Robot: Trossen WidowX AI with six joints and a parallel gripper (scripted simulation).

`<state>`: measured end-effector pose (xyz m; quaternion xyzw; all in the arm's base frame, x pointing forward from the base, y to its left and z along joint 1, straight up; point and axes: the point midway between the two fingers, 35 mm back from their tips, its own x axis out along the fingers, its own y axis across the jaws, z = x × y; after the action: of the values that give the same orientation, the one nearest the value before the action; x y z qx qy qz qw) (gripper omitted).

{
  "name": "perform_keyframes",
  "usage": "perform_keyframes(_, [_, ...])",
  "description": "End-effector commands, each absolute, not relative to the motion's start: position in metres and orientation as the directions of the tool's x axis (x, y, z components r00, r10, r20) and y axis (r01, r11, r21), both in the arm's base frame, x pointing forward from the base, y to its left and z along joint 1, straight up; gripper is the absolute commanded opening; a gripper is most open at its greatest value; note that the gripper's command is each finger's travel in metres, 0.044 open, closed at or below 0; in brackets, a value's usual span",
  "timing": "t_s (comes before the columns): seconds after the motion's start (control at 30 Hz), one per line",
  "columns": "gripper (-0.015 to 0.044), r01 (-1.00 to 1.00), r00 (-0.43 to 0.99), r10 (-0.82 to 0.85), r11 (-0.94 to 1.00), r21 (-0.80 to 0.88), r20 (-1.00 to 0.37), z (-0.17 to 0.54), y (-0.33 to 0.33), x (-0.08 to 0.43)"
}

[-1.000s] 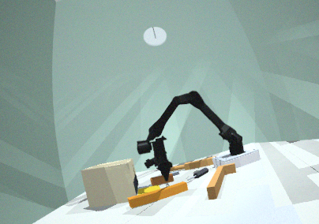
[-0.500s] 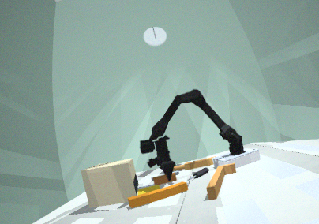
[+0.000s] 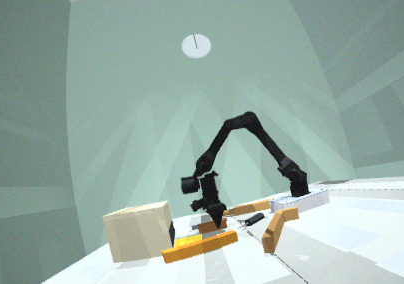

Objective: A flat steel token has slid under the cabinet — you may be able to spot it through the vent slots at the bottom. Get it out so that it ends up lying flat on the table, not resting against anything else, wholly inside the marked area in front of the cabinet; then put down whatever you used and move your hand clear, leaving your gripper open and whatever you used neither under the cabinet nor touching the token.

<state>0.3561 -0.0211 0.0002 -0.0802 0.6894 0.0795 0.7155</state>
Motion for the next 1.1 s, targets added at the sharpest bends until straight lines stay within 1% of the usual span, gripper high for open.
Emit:
perform_keyframes(0.0, [0.0,-0.227,0.033,0.003,0.974,-0.005,-0.999,-0.001,-0.022,0.351])
perform_keyframes(1.07, [0.0,-0.227,0.031,0.002,0.974,-0.005,-1.0,-0.002,-0.031,0.317])
